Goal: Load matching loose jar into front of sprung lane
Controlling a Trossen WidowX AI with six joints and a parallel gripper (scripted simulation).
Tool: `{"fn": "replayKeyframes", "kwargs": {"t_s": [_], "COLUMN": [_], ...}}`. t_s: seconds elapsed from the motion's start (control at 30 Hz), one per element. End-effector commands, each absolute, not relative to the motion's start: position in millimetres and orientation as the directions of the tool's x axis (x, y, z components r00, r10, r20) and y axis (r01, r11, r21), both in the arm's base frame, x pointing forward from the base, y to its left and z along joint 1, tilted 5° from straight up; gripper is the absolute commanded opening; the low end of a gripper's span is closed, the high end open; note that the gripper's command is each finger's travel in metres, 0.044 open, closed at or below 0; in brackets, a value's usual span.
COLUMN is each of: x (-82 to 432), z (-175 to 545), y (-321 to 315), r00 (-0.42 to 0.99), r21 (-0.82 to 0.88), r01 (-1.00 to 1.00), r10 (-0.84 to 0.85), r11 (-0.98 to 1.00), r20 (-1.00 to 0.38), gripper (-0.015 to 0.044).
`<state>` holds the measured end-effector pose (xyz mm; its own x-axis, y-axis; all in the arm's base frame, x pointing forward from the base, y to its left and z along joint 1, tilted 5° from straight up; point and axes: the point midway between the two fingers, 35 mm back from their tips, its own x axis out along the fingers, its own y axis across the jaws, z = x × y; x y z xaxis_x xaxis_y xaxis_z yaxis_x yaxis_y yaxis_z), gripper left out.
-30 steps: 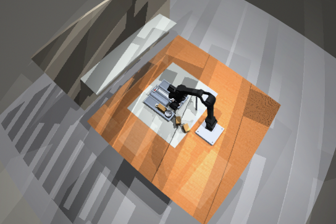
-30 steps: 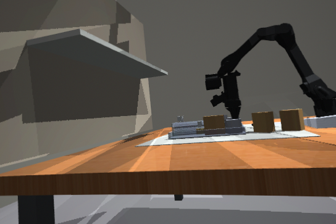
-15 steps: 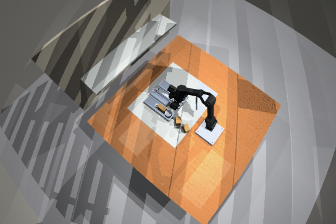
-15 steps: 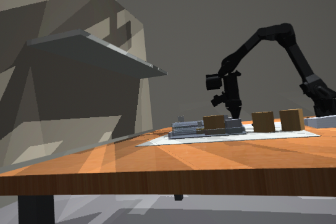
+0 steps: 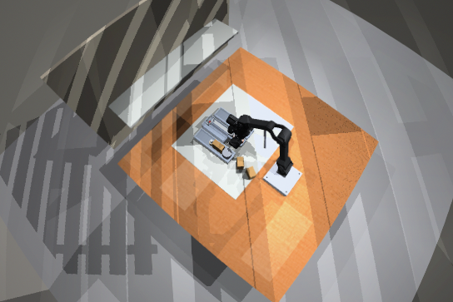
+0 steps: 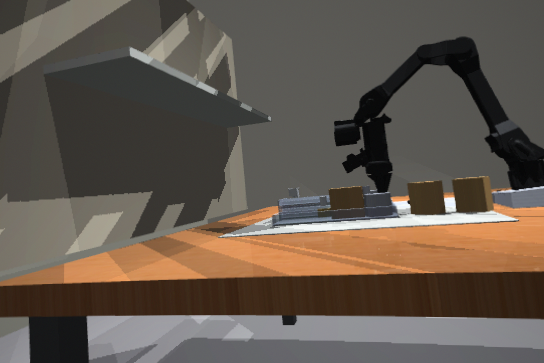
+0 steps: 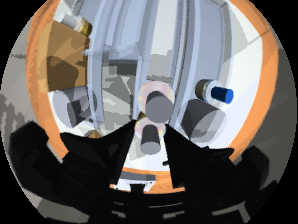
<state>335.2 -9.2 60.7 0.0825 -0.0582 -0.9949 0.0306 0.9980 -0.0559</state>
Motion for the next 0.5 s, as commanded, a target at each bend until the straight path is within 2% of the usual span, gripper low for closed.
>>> {"fn": "replayKeyframes", "kwargs": {"t_s": [0.0, 0.47], "x": [336.6, 331.9], "z": [61.2, 60.3], "y": [-9.9, -9.0], "r00": [0.093, 0.092], "r21": [-0.060, -0.060], "r01": [0.026, 0.026], "r10": [-0.062, -0.062], "r11": [0.998, 0.998], "r20": [-0.994, -0.994], "gripper": [0.0000, 0.0000]}}
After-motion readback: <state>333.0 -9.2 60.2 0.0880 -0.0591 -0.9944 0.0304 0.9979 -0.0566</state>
